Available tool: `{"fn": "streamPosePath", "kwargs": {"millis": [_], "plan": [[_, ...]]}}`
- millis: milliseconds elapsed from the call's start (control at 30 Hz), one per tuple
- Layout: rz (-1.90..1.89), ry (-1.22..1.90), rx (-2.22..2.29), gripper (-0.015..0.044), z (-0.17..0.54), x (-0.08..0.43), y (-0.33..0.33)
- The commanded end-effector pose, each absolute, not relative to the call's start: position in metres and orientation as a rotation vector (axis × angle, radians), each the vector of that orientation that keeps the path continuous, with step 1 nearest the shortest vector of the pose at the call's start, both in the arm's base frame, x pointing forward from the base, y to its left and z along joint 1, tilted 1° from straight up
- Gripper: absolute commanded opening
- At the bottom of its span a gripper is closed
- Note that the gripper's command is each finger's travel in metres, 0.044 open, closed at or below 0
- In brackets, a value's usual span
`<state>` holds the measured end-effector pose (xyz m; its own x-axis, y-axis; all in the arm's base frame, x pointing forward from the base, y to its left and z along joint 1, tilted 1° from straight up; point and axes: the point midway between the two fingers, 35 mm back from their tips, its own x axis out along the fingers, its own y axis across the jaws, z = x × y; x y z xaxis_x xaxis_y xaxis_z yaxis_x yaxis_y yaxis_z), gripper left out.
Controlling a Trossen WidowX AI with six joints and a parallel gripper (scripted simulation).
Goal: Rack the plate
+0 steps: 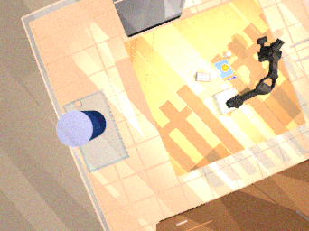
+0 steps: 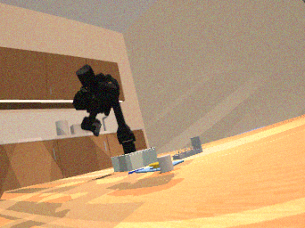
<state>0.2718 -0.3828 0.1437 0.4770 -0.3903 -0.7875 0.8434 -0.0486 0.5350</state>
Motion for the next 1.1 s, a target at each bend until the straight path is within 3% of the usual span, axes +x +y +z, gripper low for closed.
{"fn": "streamPosePath", "kwargs": {"millis": [0, 1067], "plan": [[-1.032, 0.571, 1.182, 0.0400, 0.129, 0.277, -0.367], [-0.513, 1.295, 0.481, 0.0400, 0.053, 0.299, -0.226]]}}
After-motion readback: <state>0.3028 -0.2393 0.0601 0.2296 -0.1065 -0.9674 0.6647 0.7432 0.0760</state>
